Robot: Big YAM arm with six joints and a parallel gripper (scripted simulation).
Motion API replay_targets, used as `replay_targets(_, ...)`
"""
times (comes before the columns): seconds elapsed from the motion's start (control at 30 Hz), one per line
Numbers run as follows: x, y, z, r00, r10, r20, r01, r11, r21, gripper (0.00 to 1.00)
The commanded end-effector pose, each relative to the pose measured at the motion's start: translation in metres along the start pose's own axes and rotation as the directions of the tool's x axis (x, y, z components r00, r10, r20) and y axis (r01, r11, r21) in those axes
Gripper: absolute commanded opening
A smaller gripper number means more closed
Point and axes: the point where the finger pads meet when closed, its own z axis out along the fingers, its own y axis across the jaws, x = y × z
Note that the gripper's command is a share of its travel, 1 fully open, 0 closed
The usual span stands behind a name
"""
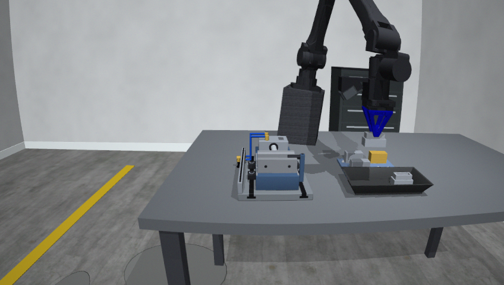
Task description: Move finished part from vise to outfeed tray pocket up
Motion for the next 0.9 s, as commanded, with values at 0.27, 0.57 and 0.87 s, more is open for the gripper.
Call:
replay_targets(0.27,-0.005,0.015,-0.001,1.000,0.009,-0.006,-0.009,0.999,-0.032,0.00)
replay_targets(0.57,-0.004,0.007,0.011,1.000,0.010,-0.002,-0.011,1.000,-0.017,0.00)
replay_targets(0.87,0.002,0.007,0.026,1.000,0.005,-0.003,-0.005,1.000,-0.018,0.00)
